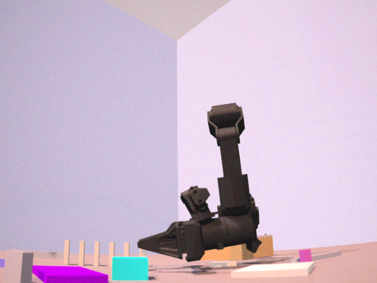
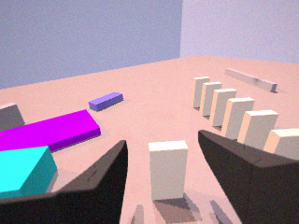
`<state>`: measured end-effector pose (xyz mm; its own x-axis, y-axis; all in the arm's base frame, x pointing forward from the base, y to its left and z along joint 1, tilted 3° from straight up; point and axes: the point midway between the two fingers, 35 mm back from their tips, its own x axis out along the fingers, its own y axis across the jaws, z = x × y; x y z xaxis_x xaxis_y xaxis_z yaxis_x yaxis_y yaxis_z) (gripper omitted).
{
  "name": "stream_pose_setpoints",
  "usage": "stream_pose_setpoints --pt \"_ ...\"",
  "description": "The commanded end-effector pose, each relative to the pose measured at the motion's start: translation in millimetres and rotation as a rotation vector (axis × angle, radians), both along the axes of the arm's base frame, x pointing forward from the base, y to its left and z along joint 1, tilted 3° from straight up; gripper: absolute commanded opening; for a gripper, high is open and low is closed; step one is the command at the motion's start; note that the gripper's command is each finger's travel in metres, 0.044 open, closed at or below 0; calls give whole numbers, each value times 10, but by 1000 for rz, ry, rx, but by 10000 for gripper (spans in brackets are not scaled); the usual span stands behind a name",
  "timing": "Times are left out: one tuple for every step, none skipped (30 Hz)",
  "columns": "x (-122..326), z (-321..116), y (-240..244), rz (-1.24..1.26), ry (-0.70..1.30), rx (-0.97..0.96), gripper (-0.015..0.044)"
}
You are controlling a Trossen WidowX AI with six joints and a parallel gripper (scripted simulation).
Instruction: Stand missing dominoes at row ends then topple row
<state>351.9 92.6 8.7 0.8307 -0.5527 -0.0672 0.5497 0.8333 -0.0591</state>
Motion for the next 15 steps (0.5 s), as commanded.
stream_pose_setpoints --pt "4 1 4 2 -2 2 370" --pt "4 1 4 2 -2 2 396" --pt "4 1 4 2 -2 2 422" --pt "4 1 4 2 -2 2 440" --pt "4 1 4 2 -2 2 440" --pt "4 1 4 2 -2 2 440" --pt "5 15 5 2 -2 2 440" --pt "6 56 8 2 -2 1 440" --pt "7 123 13 2 -1 1 440" --pt "6 211 16 1 -1 1 440" --pt "1 298 17 1 -1 1 440" --pt "-7 384 16 0 -1 1 440" --pt "-15 448 14 0 -1 1 440" --pt "-20 487 11 0 -1 1 440" --pt "-22 500 11 0 -1 1 440"
